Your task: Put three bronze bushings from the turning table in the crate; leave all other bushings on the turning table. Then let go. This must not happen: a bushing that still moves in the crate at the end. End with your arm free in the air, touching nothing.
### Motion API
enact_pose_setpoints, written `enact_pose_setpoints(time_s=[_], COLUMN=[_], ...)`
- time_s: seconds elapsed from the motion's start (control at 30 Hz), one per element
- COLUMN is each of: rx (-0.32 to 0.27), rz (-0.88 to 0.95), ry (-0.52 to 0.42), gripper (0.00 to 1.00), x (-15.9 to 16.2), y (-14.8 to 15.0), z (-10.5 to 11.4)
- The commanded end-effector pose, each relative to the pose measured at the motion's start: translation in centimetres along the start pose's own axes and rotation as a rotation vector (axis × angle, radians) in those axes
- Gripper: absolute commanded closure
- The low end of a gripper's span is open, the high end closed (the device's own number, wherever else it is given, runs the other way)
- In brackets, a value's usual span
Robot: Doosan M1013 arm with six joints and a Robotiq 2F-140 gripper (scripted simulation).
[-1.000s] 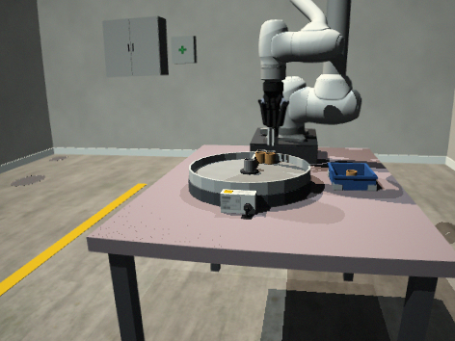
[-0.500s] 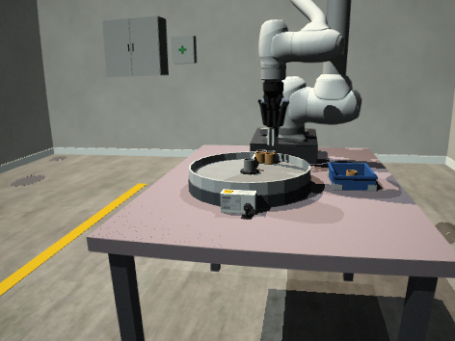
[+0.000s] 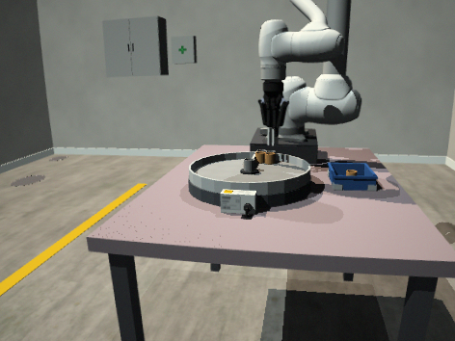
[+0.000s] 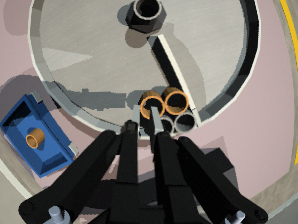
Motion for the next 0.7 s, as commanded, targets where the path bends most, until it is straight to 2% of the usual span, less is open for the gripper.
enact_pose_setpoints(time_s=[0.0,0.2,0.67], rx=[0.000,0.000,0.000], rz=[0.000,0.000,0.000], ry=[0.000,0.000,0.000], gripper=[0.90,0.90,0.90], x=[0.0,0.0,0.0], y=[0.0,0.0,0.0], z=[-0.2,-2.2,-2.3])
Point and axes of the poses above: the point where the finger pads meet when closed, its own z axis back along the fingers, its own y axis across the jaws, x = y × z, the point moved 5 cm from there along z, back along the fingers, and after that the axes turned 1 degree about z, right-handed, at the moved point
